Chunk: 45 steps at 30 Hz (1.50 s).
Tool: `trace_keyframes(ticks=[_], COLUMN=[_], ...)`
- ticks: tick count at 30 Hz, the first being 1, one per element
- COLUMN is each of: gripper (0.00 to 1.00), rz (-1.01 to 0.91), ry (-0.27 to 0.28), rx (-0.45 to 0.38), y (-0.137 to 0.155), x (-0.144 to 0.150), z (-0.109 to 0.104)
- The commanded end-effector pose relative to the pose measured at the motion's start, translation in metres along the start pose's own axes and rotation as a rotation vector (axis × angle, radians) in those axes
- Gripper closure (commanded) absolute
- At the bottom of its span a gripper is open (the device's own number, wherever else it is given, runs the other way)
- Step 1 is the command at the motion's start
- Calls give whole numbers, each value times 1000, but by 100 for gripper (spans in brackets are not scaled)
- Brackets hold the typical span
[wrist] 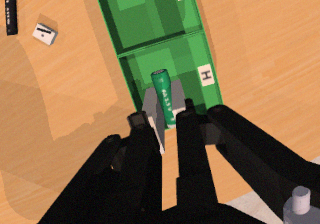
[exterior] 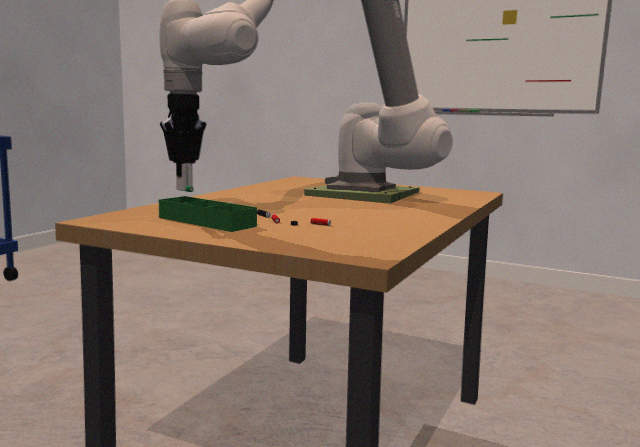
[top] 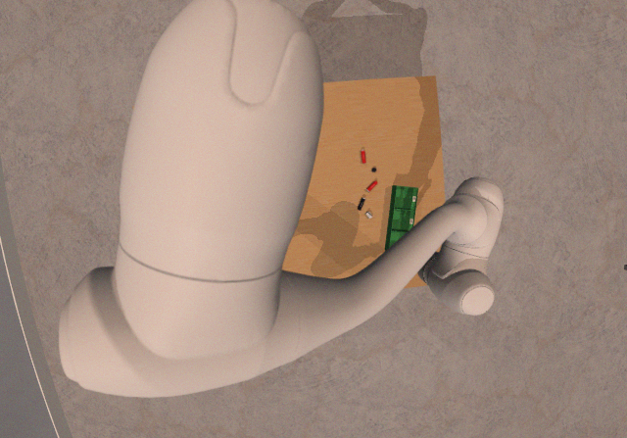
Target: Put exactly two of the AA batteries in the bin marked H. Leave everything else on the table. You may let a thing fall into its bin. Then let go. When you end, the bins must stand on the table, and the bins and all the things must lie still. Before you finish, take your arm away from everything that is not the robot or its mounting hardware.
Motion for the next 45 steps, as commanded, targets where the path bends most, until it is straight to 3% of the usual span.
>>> trace_keyframes(ticks=[1, 31, 45], gripper=[95, 95, 95], rz=[0, 0, 0], ry=[-1, -1, -1], rx=[6, 6, 6], y=[0, -1, -1], x=[0, 0, -2], z=[0, 52, 52])
Point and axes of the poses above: the point where the finger pads meet when closed, its own z axis out along the fingers, its own x axis across the jaws, y = z × x, the point moved 4 cm from there along -z, back along the fingers, and after that the axes turned 14 degrees about -z, right-handed, at the moved point
